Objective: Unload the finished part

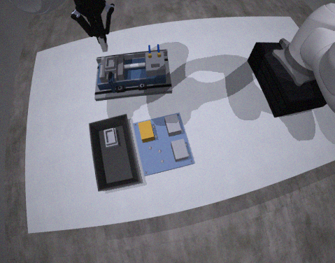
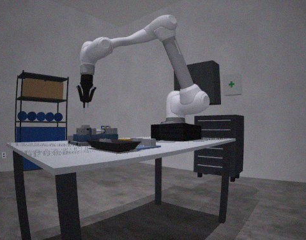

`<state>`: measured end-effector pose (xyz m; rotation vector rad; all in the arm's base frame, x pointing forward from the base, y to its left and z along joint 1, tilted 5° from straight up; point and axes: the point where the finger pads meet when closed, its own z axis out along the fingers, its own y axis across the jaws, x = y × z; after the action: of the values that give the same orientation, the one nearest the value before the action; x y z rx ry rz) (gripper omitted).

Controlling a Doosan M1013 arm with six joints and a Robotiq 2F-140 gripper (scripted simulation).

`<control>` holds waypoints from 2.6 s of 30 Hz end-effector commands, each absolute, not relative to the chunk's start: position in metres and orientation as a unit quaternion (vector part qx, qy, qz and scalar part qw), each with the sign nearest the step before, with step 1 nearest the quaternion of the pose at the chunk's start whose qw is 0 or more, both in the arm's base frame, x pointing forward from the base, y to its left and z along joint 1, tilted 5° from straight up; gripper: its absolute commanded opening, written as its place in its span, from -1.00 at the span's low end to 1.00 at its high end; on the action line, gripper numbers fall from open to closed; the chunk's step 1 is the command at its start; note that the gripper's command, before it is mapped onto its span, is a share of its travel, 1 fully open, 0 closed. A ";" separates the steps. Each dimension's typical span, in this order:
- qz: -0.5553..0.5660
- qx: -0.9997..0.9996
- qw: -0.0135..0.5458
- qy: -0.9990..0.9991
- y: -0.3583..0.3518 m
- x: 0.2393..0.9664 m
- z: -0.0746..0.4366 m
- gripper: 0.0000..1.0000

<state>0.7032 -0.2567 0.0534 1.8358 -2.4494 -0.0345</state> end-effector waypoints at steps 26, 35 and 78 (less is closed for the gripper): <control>-0.011 0.599 0.040 -0.799 -0.257 0.703 0.054 -0.20; -0.011 0.599 0.040 -0.799 -0.257 0.703 0.054 -0.20; -0.012 0.600 0.040 -0.799 -0.257 0.701 0.027 -0.20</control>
<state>0.7013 -0.2573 0.0307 1.8377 -2.4487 -0.0364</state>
